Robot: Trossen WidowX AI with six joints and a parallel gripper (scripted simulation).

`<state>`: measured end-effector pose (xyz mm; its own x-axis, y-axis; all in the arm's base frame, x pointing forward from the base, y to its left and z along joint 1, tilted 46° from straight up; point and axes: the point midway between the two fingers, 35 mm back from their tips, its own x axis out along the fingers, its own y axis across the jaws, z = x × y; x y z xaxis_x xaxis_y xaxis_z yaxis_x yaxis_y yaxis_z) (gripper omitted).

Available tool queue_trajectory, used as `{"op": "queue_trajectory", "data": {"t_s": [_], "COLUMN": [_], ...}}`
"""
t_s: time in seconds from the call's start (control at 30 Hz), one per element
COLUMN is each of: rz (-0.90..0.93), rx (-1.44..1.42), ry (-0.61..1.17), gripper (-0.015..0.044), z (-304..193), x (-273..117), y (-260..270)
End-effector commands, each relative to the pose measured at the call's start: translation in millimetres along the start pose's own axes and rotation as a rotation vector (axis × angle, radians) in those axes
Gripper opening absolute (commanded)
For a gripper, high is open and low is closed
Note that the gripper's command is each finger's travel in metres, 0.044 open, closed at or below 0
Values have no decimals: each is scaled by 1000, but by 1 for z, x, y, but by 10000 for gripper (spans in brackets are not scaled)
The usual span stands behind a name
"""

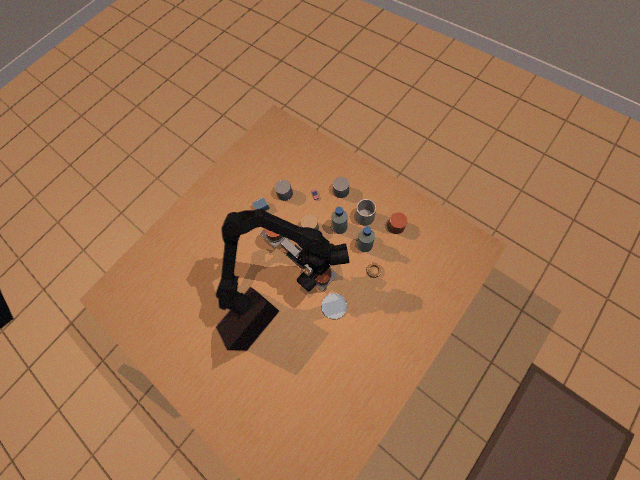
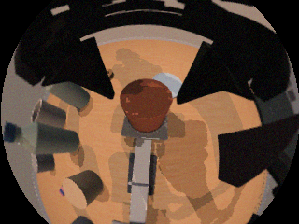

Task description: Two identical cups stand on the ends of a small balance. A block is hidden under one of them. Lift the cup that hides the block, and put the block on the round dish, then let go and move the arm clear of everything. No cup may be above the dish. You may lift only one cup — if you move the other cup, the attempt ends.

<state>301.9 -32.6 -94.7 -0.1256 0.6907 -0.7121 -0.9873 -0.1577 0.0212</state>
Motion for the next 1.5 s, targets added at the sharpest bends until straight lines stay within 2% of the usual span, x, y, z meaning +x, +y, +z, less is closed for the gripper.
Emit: {"op": "queue_trajectory", "data": {"t_s": [0.0, 0.73, 0.87, 1.07, 1.43, 1.47], "rz": [2, 2, 2, 2, 1, 1], "rx": [5, 4, 4, 4, 5, 5], "ry": [-5, -8, -8, -8, -6, -6], "gripper": [440, 440, 335, 295, 6, 0], "z": [1, 2, 2, 2, 1, 1], "x": [8, 41, 41, 41, 32, 31], "y": [1, 2, 2, 2, 0, 0]}}
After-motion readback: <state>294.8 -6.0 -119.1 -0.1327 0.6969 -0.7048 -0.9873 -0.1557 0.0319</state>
